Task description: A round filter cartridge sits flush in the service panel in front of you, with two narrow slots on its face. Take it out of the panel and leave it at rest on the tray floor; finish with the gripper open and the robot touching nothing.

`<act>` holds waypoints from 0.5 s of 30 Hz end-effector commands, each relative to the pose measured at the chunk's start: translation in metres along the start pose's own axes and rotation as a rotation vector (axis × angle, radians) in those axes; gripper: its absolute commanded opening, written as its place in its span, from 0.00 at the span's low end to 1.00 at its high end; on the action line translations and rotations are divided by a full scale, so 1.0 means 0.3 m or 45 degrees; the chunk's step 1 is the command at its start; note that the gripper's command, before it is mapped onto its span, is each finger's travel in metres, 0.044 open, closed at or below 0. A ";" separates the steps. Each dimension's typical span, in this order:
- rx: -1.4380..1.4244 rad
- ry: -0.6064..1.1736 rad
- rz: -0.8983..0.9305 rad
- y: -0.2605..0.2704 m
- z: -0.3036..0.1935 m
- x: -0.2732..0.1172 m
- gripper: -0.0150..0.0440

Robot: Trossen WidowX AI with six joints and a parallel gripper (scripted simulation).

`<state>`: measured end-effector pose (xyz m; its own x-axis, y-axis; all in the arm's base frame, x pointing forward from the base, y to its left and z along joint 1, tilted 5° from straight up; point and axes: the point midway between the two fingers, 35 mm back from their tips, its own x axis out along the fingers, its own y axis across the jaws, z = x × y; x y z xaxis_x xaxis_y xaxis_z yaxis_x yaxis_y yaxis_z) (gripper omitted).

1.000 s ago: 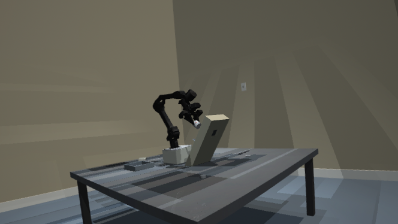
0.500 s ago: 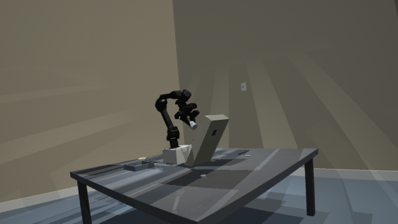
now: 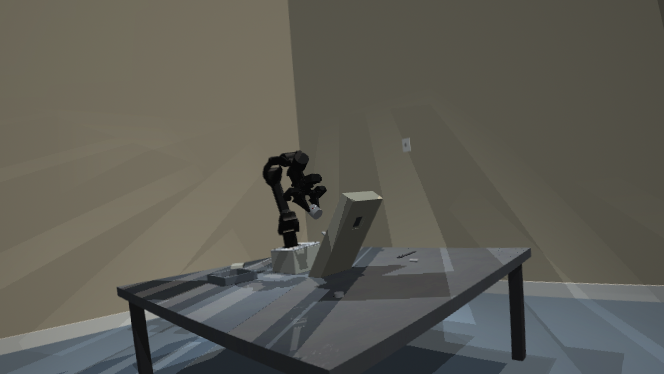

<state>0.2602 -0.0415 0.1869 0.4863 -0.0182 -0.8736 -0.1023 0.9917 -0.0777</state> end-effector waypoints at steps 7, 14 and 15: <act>0.269 0.004 -0.155 -0.142 -0.049 -0.030 0.25; 0.477 0.005 -0.277 -0.248 -0.101 -0.061 0.25; 0.507 0.005 -0.295 -0.262 -0.110 -0.066 0.25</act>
<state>0.2383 -0.1082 0.1912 0.4603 -0.1967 -0.8657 0.2611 0.9620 -0.0798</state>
